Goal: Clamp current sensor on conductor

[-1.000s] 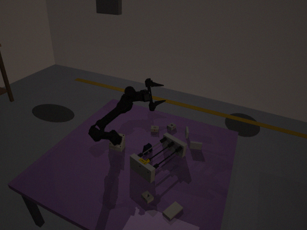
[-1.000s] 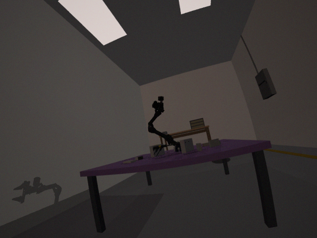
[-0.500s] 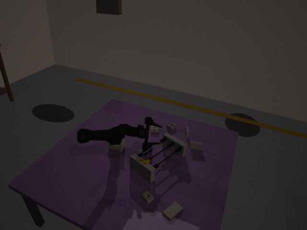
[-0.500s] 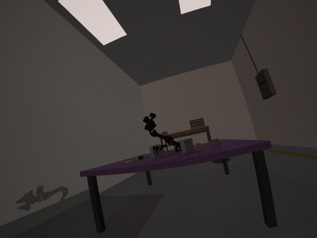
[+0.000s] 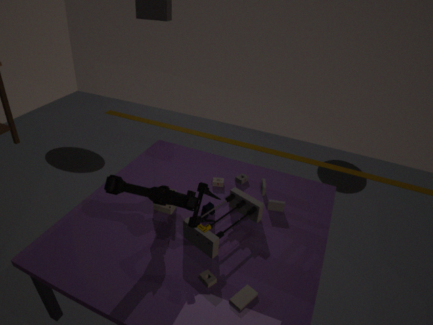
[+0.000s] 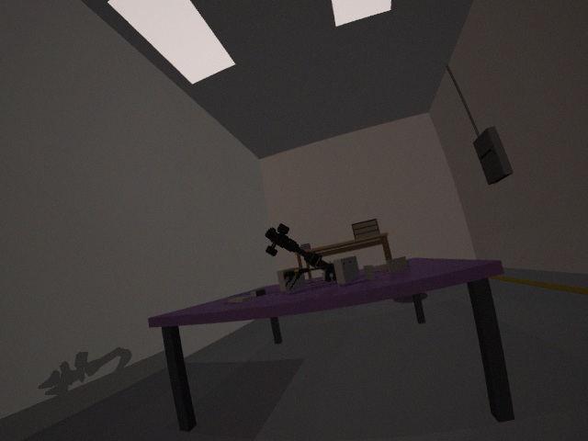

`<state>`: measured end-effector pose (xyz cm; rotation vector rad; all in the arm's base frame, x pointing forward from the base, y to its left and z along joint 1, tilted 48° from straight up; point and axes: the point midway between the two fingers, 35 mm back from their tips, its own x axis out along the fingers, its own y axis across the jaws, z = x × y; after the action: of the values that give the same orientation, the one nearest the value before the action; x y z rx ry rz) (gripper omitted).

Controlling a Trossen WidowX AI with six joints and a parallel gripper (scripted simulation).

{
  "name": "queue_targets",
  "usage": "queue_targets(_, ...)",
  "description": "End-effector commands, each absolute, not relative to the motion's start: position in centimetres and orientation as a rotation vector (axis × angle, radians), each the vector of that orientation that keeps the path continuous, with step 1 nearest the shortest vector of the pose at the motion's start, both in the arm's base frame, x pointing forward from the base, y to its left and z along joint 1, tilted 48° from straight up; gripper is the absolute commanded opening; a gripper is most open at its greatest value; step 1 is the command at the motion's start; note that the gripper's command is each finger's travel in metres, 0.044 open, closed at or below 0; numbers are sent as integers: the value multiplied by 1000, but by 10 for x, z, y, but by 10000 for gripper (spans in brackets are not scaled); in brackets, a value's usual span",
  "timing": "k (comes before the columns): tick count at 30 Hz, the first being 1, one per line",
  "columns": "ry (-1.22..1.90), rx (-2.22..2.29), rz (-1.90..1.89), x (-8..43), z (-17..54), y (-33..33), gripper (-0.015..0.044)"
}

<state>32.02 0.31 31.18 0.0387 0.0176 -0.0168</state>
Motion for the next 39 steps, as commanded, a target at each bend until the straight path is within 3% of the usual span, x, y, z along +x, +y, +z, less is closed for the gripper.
queue_targets(1,243,112,-87,328,266,9,440)
queue_targets(6,570,160,-284,317,205,11,440)
queue_targets(12,865,-38,-670,268,168,-2,440)
queue_targets(25,826,-363,-926,242,199,-13,440)
queue_targets(39,828,-378,-931,241,201,-14,440)
